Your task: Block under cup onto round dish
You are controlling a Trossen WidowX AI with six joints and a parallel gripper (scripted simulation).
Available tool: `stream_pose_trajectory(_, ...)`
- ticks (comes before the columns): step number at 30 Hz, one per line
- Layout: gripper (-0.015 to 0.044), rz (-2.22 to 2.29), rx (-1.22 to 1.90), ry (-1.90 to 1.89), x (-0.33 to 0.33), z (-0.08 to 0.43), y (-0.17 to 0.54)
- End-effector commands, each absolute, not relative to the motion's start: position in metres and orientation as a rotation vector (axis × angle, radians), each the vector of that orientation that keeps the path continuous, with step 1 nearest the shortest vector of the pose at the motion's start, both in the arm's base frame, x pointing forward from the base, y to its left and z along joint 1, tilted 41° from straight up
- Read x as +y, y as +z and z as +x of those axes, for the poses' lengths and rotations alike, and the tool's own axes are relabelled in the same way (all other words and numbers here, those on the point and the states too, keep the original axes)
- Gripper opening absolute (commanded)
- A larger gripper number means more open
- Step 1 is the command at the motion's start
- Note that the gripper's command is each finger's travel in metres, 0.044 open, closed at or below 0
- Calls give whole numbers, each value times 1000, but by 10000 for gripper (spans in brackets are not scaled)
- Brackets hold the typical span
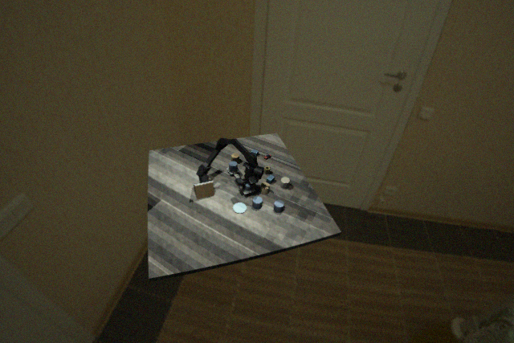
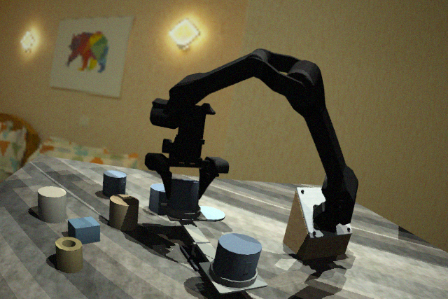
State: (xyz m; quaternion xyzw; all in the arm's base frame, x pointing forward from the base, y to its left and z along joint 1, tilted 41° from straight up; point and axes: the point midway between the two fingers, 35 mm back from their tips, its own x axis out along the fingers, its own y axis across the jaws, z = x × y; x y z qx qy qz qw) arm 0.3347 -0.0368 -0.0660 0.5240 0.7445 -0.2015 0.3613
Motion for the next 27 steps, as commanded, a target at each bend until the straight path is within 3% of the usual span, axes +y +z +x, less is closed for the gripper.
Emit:
stream_pose_trajectory(1, 0, 1345, 1885, -517, -47, 342, -61)
stream_pose_trajectory(27, 0, 1344, 1885, -519, -68, 347, -35)
